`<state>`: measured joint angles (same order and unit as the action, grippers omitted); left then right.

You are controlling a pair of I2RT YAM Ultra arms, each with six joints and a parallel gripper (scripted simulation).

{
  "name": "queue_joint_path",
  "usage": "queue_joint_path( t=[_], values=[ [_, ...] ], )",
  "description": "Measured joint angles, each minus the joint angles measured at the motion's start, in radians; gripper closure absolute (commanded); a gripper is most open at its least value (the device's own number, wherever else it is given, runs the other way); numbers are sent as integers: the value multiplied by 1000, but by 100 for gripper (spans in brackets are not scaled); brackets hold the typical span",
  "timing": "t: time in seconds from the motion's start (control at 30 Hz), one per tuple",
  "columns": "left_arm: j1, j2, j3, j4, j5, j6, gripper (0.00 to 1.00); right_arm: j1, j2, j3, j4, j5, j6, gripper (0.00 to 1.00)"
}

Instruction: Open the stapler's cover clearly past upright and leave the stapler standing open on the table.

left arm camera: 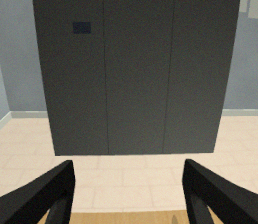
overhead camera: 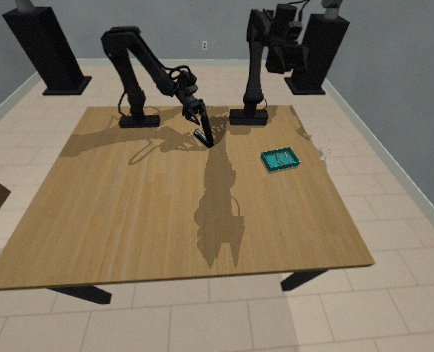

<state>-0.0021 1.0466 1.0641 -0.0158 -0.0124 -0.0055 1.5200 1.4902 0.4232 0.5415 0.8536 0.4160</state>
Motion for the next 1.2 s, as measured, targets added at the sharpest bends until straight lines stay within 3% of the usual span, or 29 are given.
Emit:
queue_joint_path(
  t=[0.07,0.1,0.23,0.37,0.8,0.83,0.87,0.9,1.2],
  values=[
    [0,0,0,0,0,0,43,0,0,0,3,0,-2,50],
    [0,0,0,0,0,0,43,0,0,0,2,0,-2,58],
    [0,0,0,0,0,0,43,0,0,0,2,0,-2,58],
    [0,0,0,0,0,0,43,0,0,0,3,0,-2,67],
    [0,0,0,0,0,0,43,0,0,0,4,-2,-2,80],
    [0,0,0,0,0,0,43,0,0,0,4,-2,-2,91],
    [0,0,0,0,0,0,43,0,0,0,4,-2,-2,80],
    [0,0,0,0,0,0,43,0,0,0,4,-2,-2,78],
    [0,0,0,0,0,0,43,-34,-31,47,-117,-53,24,78]
  ],
)
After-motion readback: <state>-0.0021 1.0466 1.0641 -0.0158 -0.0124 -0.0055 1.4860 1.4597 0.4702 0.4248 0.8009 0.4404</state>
